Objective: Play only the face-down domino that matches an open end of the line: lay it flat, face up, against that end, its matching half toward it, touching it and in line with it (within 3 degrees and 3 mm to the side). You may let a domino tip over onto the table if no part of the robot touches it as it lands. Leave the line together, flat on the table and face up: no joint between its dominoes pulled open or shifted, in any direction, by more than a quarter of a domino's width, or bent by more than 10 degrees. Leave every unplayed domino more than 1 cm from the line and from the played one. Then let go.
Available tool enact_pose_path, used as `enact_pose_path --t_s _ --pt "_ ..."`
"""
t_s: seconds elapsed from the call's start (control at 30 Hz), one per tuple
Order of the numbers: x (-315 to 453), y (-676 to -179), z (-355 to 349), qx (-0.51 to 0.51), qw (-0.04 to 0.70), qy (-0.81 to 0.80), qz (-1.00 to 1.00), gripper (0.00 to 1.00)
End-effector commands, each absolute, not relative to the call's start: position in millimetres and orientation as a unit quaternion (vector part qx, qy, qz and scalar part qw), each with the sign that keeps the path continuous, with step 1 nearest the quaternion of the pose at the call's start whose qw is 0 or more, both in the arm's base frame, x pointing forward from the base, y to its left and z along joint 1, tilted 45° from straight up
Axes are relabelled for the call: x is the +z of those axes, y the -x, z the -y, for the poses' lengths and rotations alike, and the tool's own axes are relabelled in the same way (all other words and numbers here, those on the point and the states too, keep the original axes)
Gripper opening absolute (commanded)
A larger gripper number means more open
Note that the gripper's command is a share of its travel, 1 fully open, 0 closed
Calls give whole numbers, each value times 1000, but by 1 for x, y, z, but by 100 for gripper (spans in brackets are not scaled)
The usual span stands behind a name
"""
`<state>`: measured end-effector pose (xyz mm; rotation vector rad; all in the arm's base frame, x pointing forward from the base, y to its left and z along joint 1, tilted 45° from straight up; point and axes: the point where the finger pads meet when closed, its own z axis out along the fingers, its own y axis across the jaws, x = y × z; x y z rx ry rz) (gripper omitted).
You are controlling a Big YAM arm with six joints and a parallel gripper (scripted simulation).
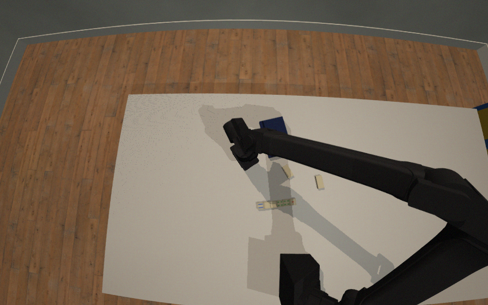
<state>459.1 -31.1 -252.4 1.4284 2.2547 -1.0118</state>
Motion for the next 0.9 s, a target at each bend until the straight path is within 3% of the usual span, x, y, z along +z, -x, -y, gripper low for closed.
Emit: enact_pose_path --t_s 0.0,0.87 --pt "-255 -459 37 -352 141 -497 -780 21" --pt "-228 -463 12 -354 138 -492 -783 21"
